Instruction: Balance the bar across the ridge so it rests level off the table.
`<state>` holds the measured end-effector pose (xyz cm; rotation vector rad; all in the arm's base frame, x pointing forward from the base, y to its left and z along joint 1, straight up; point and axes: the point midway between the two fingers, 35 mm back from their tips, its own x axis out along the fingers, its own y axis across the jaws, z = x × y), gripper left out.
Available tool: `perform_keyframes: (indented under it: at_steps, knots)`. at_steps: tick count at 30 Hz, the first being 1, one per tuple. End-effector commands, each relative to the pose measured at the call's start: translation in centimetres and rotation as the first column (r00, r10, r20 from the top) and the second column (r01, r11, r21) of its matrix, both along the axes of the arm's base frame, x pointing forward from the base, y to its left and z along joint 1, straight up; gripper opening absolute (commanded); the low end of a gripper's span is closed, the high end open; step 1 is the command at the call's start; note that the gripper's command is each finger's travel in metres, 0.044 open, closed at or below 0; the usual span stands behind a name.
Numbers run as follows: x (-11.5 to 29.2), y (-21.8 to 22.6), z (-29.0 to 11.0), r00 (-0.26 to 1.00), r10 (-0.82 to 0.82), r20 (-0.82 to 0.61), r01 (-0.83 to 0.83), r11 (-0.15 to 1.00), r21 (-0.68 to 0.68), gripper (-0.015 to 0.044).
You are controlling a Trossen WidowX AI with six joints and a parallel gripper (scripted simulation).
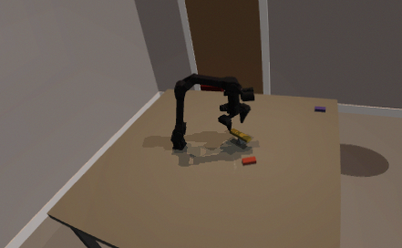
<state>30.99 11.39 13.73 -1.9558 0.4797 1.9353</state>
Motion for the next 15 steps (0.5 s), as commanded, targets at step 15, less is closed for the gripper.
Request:
perform_keyframes:
  at_steps: [15]
  knots:
    - [-0.34,-0.13,5.65,1.0,-0.001,0.016,0.001,1.0,0.006,0.044]
